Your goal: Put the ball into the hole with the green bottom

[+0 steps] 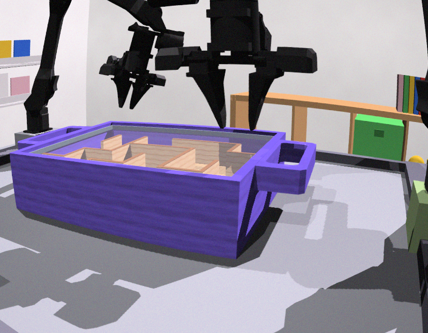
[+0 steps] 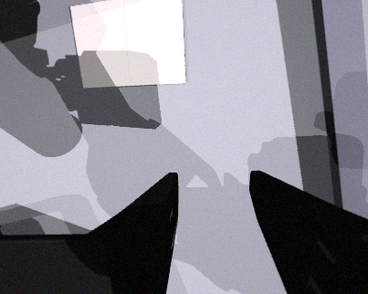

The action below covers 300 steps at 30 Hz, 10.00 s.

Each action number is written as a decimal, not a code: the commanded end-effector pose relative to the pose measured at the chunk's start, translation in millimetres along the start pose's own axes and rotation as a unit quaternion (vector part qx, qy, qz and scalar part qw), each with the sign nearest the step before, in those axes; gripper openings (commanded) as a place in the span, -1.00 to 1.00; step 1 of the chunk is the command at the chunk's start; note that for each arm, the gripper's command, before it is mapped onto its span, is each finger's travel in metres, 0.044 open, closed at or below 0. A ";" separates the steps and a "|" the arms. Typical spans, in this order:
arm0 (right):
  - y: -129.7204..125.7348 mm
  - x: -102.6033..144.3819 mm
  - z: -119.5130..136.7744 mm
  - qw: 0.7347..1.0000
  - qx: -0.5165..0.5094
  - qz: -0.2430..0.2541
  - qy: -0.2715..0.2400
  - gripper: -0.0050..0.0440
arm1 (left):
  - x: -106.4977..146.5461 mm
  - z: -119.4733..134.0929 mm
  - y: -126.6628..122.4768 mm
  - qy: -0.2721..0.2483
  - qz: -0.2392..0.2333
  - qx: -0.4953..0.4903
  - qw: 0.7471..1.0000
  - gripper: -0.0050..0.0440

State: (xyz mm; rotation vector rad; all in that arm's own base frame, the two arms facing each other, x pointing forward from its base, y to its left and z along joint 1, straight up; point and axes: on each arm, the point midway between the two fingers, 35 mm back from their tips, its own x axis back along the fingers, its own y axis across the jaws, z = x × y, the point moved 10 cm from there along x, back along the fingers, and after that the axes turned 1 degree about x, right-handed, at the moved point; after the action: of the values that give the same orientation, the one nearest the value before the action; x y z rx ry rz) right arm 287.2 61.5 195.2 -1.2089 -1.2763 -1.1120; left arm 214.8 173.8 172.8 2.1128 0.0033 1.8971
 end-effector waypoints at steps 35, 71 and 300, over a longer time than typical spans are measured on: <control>-59.9 -7.2 -47.1 0.999 0.014 -0.017 -0.033 -0.14 | -17.1 87.4 192.9 0.072 0.046 -0.439 0.894 -0.14; -80.0 -16.2 -58.4 0.999 0.018 -0.012 -0.043 -0.14 | -52.3 82.6 269.6 0.089 0.029 -0.584 0.806 -0.14; -77.2 -49.2 -65.6 0.998 0.016 -0.035 -0.051 -1.00 | -65.2 87.7 279.7 0.107 0.029 -0.590 0.800 -1.00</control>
State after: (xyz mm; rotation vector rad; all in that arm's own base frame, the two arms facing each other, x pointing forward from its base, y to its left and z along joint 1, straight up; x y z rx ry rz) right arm 210.8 -11.4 137.2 -1.2295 -1.3721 -1.0536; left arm 236.7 -121.5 147.7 1.0781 -0.9387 1.4236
